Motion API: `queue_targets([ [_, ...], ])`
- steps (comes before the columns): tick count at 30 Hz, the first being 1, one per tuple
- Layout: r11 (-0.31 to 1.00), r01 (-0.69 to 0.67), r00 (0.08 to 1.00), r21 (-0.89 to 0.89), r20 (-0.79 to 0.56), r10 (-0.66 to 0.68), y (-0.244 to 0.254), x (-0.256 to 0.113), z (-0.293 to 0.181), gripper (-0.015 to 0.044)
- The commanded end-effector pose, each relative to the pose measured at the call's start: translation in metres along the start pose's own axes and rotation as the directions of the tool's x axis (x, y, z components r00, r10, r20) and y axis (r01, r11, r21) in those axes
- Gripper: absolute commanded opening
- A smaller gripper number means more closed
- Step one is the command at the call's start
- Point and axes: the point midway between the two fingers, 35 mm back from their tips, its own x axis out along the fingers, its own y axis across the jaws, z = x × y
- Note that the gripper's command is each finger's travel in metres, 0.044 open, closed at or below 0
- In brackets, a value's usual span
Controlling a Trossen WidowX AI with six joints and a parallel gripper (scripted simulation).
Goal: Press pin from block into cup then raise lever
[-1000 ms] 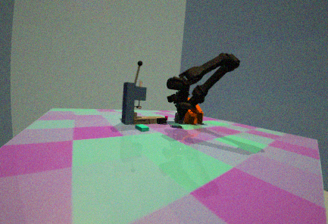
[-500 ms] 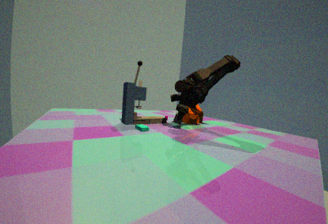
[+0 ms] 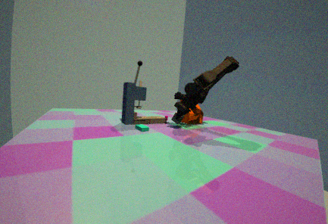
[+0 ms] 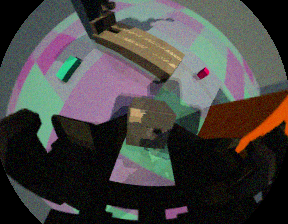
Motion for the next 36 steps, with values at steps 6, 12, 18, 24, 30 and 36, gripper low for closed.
queue_targets([
  [6, 0.999, -0.029, 0.999, 0.042, 0.030, 0.028, 0.003, -0.003, 0.001, 0.0000],
  [12, 0.999, -0.024, 0.995, 0.043, 0.102, 0.020, 0.003, 0.000, -0.001, 0.0000],
  [18, 0.999, -0.028, 0.987, 0.043, 0.160, 0.021, 0.003, 0.002, -0.003, 0.0000],
  [24, 0.999, -0.025, 0.969, 0.045, 0.245, 0.013, 0.003, 0.006, -0.005, 0.0000],
  [30, 0.999, -0.027, 0.955, 0.044, 0.295, 0.013, 0.003, 0.008, -0.006, 0.0000],
  [36, 0.999, -0.027, 0.919, 0.045, 0.393, 0.007, 0.003, 0.013, -0.009, 0.0000],
])
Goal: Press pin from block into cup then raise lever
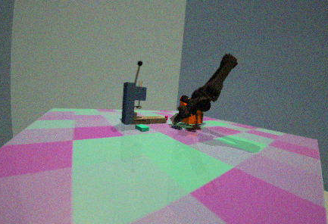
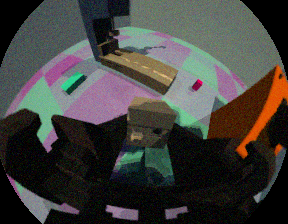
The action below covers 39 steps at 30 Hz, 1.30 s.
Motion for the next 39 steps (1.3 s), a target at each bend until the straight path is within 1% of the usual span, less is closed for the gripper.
queue_targets([
  [1, 1.000, 0.001, 0.997, 0.003, 0.072, -0.002, 0.0000, 0.0029, -0.0013, 0.0000],
  [4, 1.000, 0.003, 0.996, 0.003, 0.087, -0.003, -0.0001, 0.0036, -0.0020, 0.0000],
  [11, 1.000, 0.002, 0.980, 0.003, 0.200, -0.003, -0.0004, 0.0087, -0.0073, 0.0000],
  [32, 1.000, 0.002, 0.979, 0.003, 0.203, -0.002, -0.0004, 0.0089, -0.0075, 0.0000],
  [39, 1.000, 0.001, 0.974, 0.003, 0.225, -0.002, -0.0003, 0.0071, -0.0060, 0.0000],
])
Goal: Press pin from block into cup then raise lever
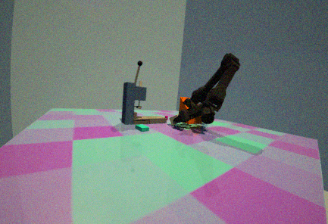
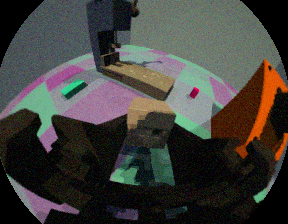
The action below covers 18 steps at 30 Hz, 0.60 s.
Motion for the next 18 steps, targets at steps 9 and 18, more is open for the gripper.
queue_targets([
  [9, 1.000, 0.002, 1.000, 0.002, 0.016, -0.002, -0.0004, 0.0002, 0.0021, 0.0000],
  [18, 1.000, 0.002, 1.000, 0.002, 0.016, -0.002, -0.0004, 0.0002, 0.0021, 0.0210],
])
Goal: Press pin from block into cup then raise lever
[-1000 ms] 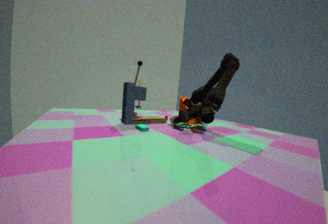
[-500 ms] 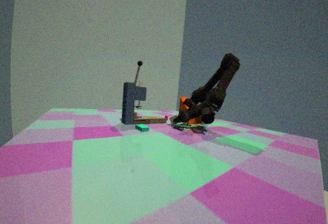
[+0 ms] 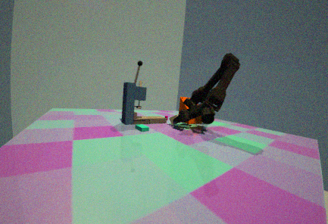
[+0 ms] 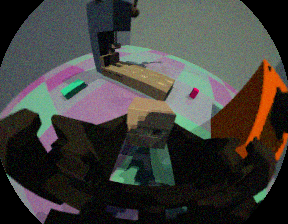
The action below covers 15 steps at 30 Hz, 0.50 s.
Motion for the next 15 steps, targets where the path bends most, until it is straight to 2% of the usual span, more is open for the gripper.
queue_targets([
  [1, 1.000, 0.000, 1.000, 0.003, 0.011, 0.000, -0.0002, 0.0002, 0.0017, 0.0236],
  [9, 1.000, 0.000, 1.000, 0.003, 0.011, 0.000, -0.0002, 0.0002, 0.0017, 0.0440],
  [15, 1.000, 0.000, 1.000, 0.003, 0.011, 0.000, -0.0002, 0.0002, 0.0017, 0.0440],
])
